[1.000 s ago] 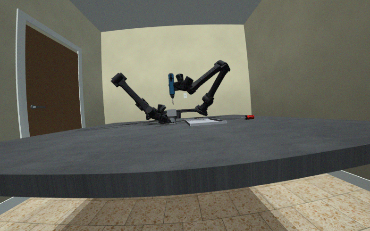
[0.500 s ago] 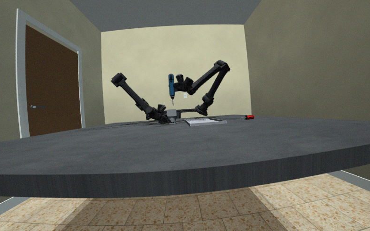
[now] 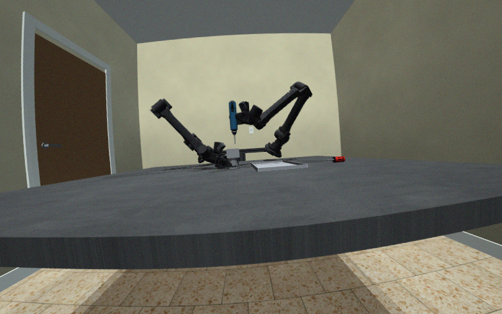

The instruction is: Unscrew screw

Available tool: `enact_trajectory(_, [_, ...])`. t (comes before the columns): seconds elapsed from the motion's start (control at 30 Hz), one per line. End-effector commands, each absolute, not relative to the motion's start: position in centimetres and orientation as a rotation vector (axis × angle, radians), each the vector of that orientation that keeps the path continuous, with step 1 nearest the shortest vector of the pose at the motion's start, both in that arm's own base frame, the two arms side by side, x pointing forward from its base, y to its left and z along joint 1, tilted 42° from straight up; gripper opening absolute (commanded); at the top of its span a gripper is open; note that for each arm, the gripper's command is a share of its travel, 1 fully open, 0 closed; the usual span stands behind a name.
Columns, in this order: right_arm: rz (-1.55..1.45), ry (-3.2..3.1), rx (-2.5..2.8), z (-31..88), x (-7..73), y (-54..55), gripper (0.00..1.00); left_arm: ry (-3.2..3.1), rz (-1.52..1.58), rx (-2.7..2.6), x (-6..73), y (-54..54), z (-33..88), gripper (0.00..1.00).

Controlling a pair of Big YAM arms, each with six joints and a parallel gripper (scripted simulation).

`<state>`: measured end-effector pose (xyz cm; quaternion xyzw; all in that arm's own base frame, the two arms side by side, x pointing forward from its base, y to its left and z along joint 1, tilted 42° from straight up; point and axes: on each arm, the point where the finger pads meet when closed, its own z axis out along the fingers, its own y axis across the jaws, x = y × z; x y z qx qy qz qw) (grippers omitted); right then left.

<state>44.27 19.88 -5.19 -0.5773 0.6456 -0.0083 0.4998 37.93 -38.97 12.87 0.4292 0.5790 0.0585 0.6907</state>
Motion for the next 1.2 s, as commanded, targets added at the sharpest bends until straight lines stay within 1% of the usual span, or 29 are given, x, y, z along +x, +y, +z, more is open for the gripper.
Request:
enact_trajectory(0.0, [-0.021,1.548,-1.39,-4.7,44.5,20.2,0.59,1.259,0.098,0.909,38.0,-39.2,14.8,0.42])
enact_trajectory(1.17, [-0.021,1.548,-1.39,-4.7,44.5,20.2,0.59,1.264,0.108,0.913,38.7,-38.0,13.2,0.42])
